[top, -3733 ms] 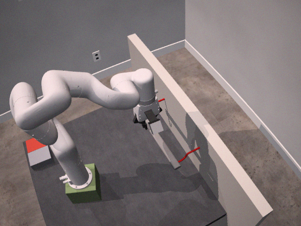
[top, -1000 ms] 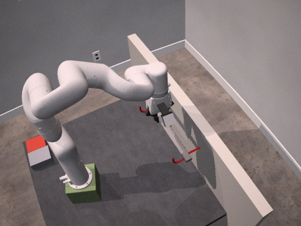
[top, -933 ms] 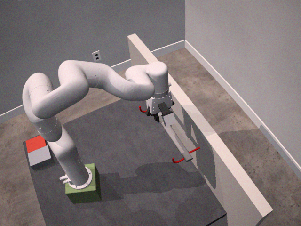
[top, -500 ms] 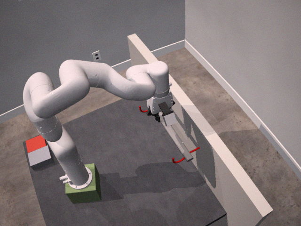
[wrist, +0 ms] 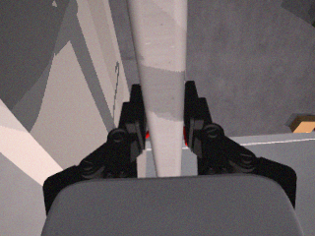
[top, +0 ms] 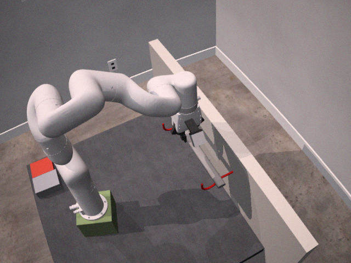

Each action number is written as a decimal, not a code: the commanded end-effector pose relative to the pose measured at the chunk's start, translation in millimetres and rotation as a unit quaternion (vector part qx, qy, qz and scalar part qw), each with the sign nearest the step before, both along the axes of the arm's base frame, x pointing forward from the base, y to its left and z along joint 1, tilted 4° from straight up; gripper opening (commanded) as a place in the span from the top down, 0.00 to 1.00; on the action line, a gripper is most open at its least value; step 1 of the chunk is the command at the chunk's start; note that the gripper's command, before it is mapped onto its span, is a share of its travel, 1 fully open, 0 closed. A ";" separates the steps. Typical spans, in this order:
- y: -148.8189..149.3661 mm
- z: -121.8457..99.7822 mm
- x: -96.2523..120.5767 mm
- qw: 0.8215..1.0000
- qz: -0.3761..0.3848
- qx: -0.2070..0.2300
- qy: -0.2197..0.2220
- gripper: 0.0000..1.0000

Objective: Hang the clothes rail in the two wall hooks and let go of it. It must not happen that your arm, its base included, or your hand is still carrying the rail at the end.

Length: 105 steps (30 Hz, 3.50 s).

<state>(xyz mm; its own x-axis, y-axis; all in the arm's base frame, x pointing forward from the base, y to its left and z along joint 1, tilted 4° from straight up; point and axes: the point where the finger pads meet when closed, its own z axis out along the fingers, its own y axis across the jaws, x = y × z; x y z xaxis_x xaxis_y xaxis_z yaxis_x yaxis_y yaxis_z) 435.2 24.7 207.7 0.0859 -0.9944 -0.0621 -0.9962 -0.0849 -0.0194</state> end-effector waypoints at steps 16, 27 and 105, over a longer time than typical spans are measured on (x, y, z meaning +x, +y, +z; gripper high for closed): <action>0.8 -11.5 1.6 1.000 0.000 0.000 -0.002 1.00; 1.8 -26.4 1.8 1.000 0.000 0.000 -0.002 1.00; 6.5 -100.8 3.1 1.000 0.000 0.000 -0.002 1.00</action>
<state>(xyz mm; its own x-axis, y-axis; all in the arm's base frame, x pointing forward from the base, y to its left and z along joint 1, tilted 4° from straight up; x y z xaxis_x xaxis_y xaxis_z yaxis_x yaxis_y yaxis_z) 436.6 31.1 107.1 0.0860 -0.9944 -0.0621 -0.9962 -0.0849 -0.0191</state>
